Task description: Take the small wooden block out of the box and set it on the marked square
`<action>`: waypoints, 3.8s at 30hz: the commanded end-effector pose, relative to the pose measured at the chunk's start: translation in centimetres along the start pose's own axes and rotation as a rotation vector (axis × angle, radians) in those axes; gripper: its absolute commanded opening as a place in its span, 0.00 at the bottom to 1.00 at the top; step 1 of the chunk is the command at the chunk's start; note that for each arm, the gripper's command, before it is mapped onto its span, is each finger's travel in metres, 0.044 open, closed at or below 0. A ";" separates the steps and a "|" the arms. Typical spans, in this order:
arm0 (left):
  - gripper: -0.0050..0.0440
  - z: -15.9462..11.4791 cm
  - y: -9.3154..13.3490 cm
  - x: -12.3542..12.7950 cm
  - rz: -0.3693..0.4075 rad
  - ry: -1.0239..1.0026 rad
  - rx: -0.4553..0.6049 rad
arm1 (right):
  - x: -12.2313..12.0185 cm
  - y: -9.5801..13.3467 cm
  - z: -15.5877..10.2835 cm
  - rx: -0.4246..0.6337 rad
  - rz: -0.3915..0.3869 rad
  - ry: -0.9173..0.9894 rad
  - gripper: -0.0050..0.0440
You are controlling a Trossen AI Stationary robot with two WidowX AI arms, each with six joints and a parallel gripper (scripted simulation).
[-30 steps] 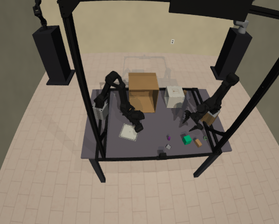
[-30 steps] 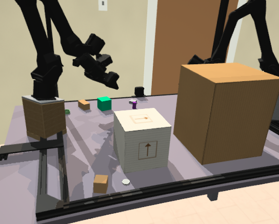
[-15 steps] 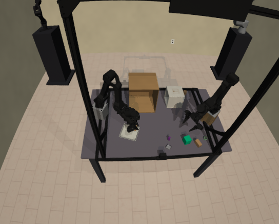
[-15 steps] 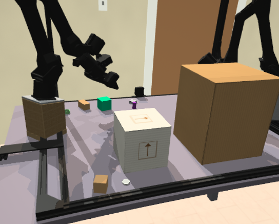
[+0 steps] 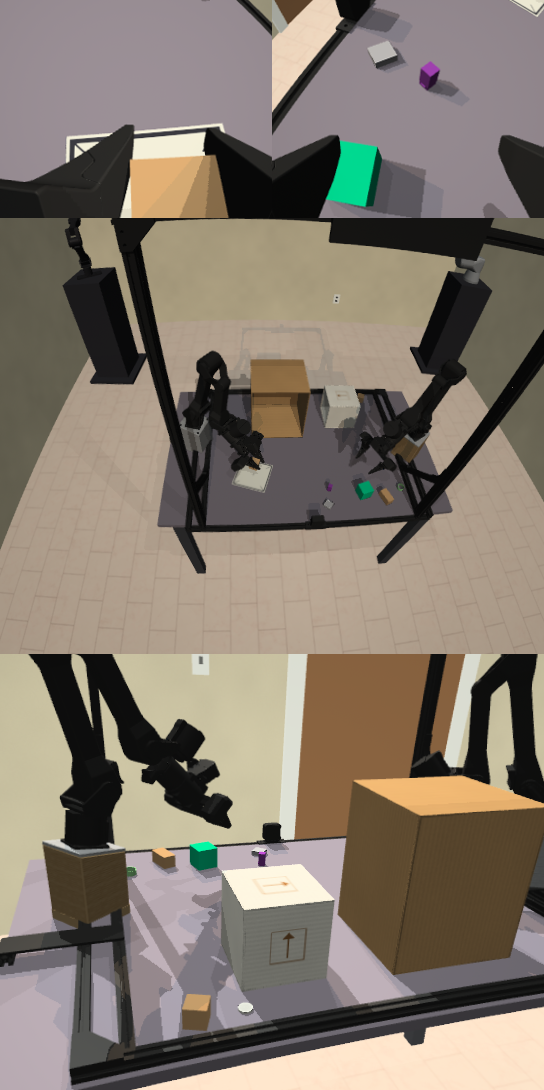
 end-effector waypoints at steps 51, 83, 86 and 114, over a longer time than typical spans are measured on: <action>0.10 -4.0 -2.0 0.1 -0.068 -0.130 -0.034 | 0.0 0.0 0.0 -0.003 -0.002 -0.002 0.92; 0.79 -5.0 -3.1 0.3 -0.060 -0.126 -0.003 | 0.0 0.0 0.0 -0.003 -0.002 -0.002 0.92; 0.92 -5.0 -3.1 0.3 -0.060 -0.126 -0.003 | 0.0 0.0 0.0 -0.003 -0.002 -0.002 0.92; 0.92 -1.0 -2.3 -0.5 -0.063 -0.116 -0.014 | 0.0 0.0 0.0 -0.003 -0.002 -0.002 0.92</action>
Point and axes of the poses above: on each arm, the point midway between the two fingers, 35 mm back from their tips, its own y axis back along the fingers, its own x axis across the jaws, z = x × y, the point moved 4 cm from there along y, back along the fingers, and after that the axes turned 6 degrees about y, right-handed, at the moved point
